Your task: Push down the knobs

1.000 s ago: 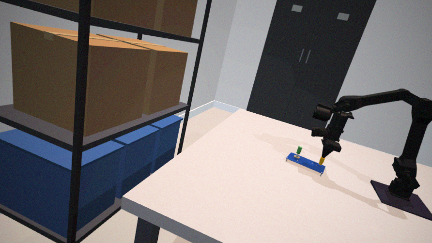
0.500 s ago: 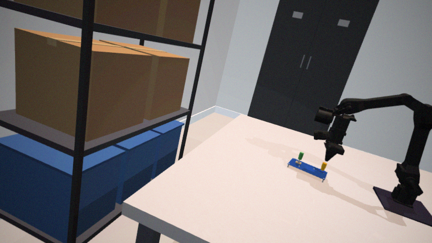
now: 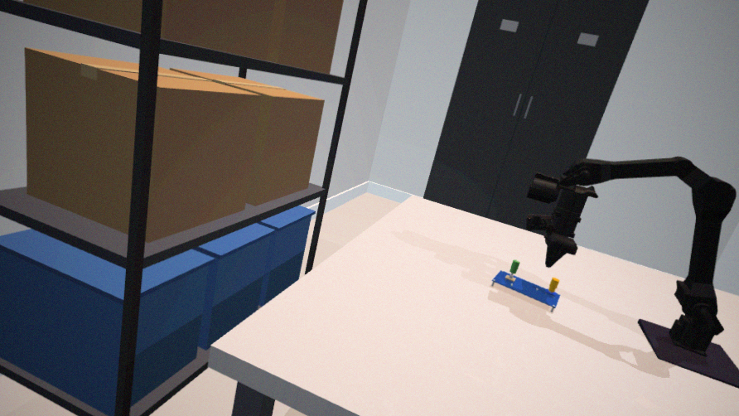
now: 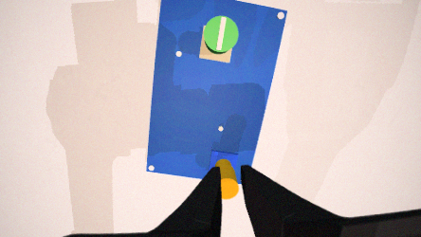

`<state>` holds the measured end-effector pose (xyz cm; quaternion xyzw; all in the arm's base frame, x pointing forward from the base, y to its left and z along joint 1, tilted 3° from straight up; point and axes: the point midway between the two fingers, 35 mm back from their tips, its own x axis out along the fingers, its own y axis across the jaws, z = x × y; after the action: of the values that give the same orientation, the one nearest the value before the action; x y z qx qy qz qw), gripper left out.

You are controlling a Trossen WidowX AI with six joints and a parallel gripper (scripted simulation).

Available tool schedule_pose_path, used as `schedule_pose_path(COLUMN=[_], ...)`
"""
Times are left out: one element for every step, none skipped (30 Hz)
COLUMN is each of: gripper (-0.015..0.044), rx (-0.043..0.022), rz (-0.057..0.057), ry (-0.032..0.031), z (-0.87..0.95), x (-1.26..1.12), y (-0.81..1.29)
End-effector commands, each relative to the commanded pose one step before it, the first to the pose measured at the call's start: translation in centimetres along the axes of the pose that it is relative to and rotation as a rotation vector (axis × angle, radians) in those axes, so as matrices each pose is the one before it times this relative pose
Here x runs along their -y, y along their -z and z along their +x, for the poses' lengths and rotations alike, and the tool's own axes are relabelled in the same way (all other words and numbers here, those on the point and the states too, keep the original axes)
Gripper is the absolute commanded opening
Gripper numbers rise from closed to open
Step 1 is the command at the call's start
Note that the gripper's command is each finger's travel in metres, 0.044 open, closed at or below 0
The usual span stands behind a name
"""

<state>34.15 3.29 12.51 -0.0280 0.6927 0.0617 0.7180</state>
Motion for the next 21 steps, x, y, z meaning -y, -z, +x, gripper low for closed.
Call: schedule_pose_path(gripper=[0.0, 0.0, 0.0, 0.0, 0.0, 0.0, 0.0, 0.0, 0.0, 0.0, 0.0, 0.0, 0.0, 0.0, 0.0, 0.0, 0.0, 0.0, 0.0, 0.0, 0.0], rx=[0.00723, 0.00085, 0.00083, 0.00082, 0.0008, 0.00078, 0.00076, 0.0006, 0.00036, 0.00012, 0.0, 0.0, 0.00001, 0.00003, 0.00002, 0.0, 0.0, 0.0, 0.0, 0.0, 0.0], rz=[0.0001, -0.0002, -0.0002, -0.0002, -0.0002, -0.0002, -0.0002, -0.0001, -0.0001, 0.0, 0.0, 0.0, 0.0, 0.0, 0.0, 0.0, 0.0, 0.0, 0.0, 0.0, 0.0], ry=[-0.00115, -0.00015, -0.00015, -0.00015, -0.00015, -0.00015, -0.00015, -0.00012, -0.00008, -0.00003, 0.0, 0.0, -0.00001, -0.00002, -0.00003, -0.00002, -0.00001, 0.0, 0.0, 0.0, 0.0], z=[-1.547, -0.311, -0.295, -0.278, -0.26, -0.243, -0.226, -0.17, -0.096, -0.031, 0.0, 0.0, 0.159, 0.477, 0.719, 0.481, 0.161, 0.0, 0.0, 0.0, 0.0], x=[-0.029, -0.004, -0.005, -0.005, -0.006, -0.007, -0.007, -0.006, -0.004, -0.001, 0.0, 0.0, 0.0, 0.0, 0.0, -0.001, 0.0, 0.0, 0.0, 0.0, 0.0], y=[-3.014, -0.636, -0.616, -0.596, -0.575, -0.554, -0.531, -0.414, -0.241, -0.079, 0.0, 0.0, -0.007, -0.015, -0.002, 0.012, 0.006, 0.0, 0.0, 0.0, 0.0])
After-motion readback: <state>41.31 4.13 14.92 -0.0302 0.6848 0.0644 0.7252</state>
